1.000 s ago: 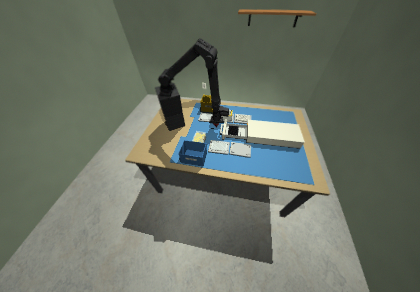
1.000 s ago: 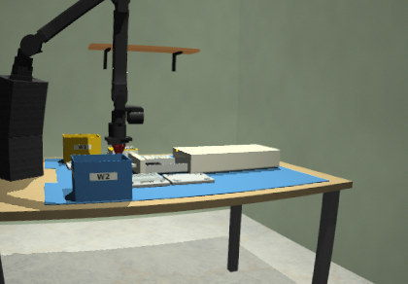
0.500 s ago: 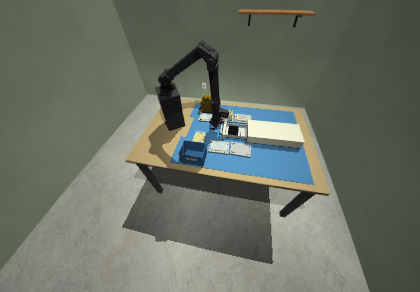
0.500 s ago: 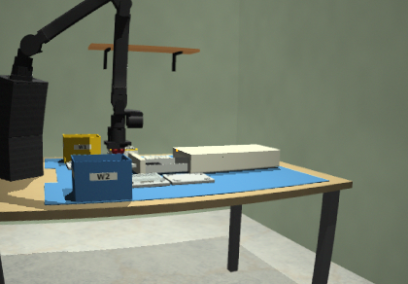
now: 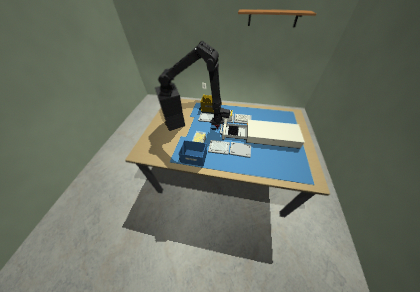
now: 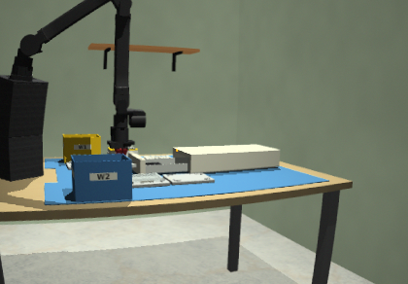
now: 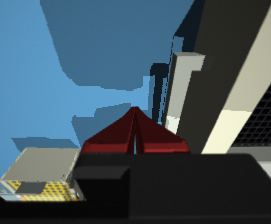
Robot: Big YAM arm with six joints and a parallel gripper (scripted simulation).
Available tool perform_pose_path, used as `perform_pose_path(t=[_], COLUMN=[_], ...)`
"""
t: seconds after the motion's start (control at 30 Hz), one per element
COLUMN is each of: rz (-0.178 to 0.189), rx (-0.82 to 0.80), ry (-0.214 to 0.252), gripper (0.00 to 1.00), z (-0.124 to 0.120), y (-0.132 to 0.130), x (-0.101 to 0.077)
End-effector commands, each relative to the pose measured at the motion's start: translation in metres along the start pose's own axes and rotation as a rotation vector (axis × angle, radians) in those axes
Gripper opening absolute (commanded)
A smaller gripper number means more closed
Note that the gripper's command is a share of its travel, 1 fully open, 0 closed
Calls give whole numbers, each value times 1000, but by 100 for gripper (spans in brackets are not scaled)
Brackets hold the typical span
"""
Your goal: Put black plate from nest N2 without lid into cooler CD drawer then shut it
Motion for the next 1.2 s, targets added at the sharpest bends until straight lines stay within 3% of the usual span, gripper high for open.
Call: perform_pose_path(t=[0.0,0.7,1.17], rz=[-2,0,-2], rx=[4,-7,-8], ry=[-5,-6,-6], gripper=[0,0,0], z=[1,9,9], y=[-9,-33,-33], x=[-5,-3,-3])
Point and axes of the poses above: the point where the finger pads meet when closed, its own x axis out along the fingers, its own y axis across the jaws, z = x × y, the point moved 6 cm from there along -x, back along the fingers, and after that the axes turned 4 degrees about x, right-handed, at the moved point
